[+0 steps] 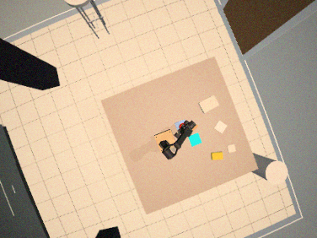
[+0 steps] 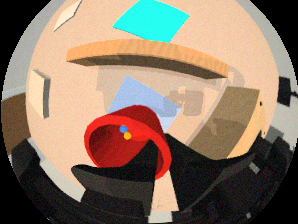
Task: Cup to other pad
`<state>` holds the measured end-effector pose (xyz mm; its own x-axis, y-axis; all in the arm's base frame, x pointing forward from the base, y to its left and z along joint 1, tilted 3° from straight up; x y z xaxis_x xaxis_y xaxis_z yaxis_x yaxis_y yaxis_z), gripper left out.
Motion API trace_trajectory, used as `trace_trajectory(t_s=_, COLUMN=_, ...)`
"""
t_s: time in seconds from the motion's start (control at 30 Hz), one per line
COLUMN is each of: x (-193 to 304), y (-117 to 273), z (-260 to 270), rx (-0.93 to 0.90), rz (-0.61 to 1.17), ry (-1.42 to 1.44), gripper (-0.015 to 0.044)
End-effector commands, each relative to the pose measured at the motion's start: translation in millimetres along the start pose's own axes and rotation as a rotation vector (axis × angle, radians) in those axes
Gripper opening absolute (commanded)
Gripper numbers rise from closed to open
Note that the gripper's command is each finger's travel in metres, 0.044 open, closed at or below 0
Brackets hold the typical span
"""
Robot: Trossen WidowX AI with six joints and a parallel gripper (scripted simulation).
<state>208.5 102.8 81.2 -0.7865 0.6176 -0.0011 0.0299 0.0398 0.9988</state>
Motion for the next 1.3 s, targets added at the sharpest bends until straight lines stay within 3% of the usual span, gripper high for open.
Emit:
trace_trajectory(t_s=0.0, x=-1, y=15, z=2, rx=-0.011, rz=-0.003, ry=-0.003, gripper=0.0)
trace_trajectory(t_s=0.37, x=0, y=52, z=-2, rx=-0.01, rz=-0.001, ry=-0.004, gripper=0.0)
trace_trajectory(t_s=1.27, x=-2, y=51, z=-6, rx=-0.004, rz=-0.002, ry=-0.004, gripper=0.0)
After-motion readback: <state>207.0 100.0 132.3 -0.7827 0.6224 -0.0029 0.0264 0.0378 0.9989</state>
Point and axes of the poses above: the point midway between the two fingers, 35 mm back from their tips, its own y axis back along the fingers, its own z axis across the jaws, x = y × z, the point moved 7 cm from there along y, back along the fingers, and after that the axes turned 14 degrees about y, right-handed, at the moved point
